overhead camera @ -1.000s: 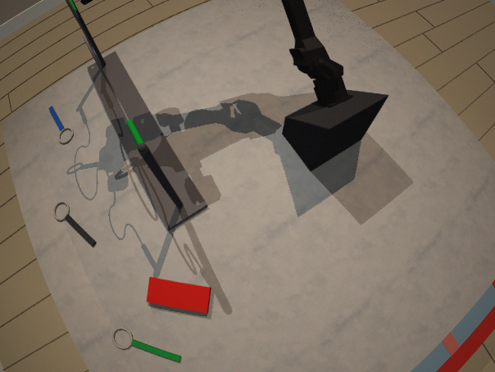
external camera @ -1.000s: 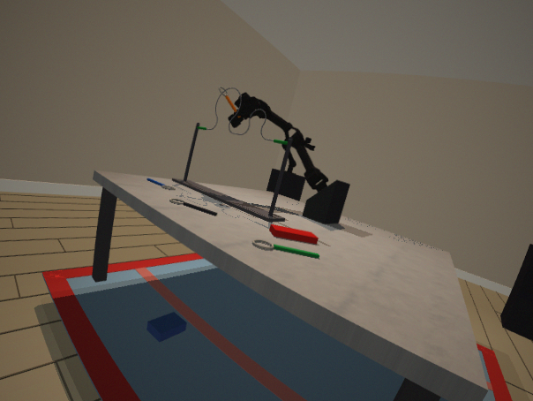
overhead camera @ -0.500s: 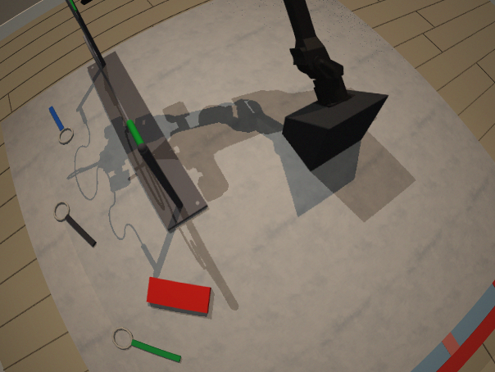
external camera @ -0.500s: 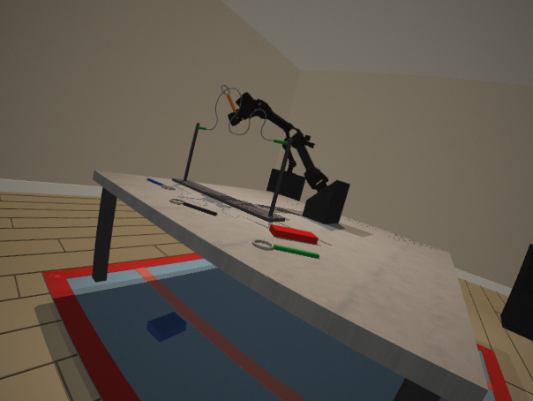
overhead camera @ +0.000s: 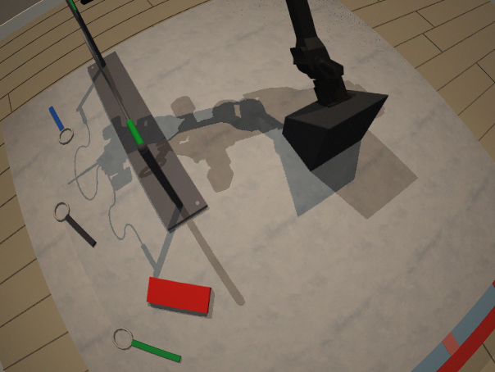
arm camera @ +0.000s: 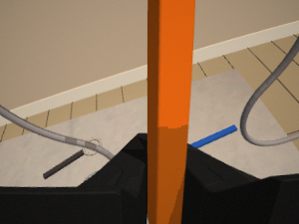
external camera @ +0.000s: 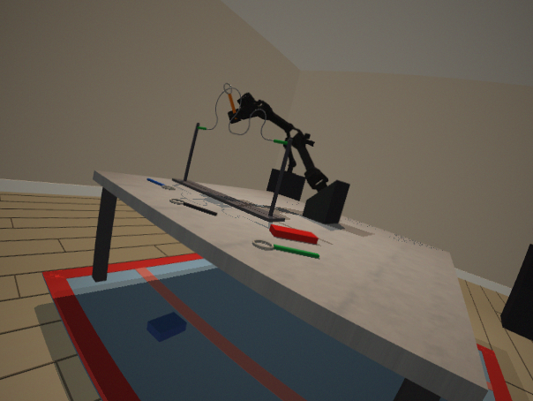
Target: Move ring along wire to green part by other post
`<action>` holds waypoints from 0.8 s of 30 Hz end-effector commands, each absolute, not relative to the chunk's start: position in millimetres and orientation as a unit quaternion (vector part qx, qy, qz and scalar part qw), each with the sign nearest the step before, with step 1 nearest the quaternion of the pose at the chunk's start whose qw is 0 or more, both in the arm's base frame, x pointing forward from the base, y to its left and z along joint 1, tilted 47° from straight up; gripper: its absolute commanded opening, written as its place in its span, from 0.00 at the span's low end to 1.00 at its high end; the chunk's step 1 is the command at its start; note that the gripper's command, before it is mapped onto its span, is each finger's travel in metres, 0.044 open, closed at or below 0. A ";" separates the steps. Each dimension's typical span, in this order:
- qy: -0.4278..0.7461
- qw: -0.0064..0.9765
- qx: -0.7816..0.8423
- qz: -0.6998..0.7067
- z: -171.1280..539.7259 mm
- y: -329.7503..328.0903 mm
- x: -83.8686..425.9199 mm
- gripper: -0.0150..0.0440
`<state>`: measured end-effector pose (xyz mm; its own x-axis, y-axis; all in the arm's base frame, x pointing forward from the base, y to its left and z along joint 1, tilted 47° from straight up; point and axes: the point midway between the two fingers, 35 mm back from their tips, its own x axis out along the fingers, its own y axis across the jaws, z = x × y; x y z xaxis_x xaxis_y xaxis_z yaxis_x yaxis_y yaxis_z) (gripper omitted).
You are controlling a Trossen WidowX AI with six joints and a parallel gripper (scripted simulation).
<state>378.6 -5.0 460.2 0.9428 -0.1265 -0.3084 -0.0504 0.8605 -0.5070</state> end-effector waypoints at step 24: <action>0.131 0.896 -0.420 -0.057 466.3 -15.4 379.4 0.00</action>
